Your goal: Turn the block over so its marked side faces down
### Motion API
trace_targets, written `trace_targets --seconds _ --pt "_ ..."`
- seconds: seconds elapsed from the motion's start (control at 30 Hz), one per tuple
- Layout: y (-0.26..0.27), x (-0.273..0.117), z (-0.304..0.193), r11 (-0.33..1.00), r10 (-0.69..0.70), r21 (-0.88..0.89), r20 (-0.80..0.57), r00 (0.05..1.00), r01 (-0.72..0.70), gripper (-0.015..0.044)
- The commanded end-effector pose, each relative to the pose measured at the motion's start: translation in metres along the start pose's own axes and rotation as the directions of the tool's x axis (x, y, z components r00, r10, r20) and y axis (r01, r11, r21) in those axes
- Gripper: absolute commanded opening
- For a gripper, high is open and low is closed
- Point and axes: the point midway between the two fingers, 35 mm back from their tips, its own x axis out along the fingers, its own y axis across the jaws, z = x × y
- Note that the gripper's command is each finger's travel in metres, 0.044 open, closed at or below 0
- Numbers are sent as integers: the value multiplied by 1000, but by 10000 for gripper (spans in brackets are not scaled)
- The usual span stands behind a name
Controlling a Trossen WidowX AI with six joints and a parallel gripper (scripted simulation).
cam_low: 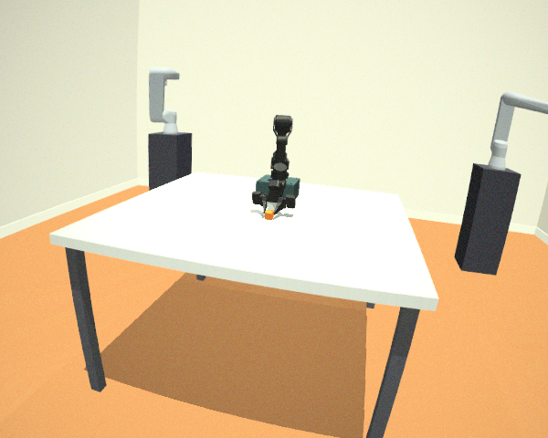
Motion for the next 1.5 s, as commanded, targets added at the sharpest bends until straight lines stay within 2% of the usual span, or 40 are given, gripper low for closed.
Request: trace_targets --seconds 0.0,0.2,1.3,1.47 --pt "-1 0 0 1000 -5 -5 2 1000 5 289" --pt "-1 0 0 1000 -5 -5 2 1000 5 440" --pt "-1 0 0 1000 -5 -5 2 1000 5 440" --pt "2 8 5 1000 -4 -10 -98 995 3 440"
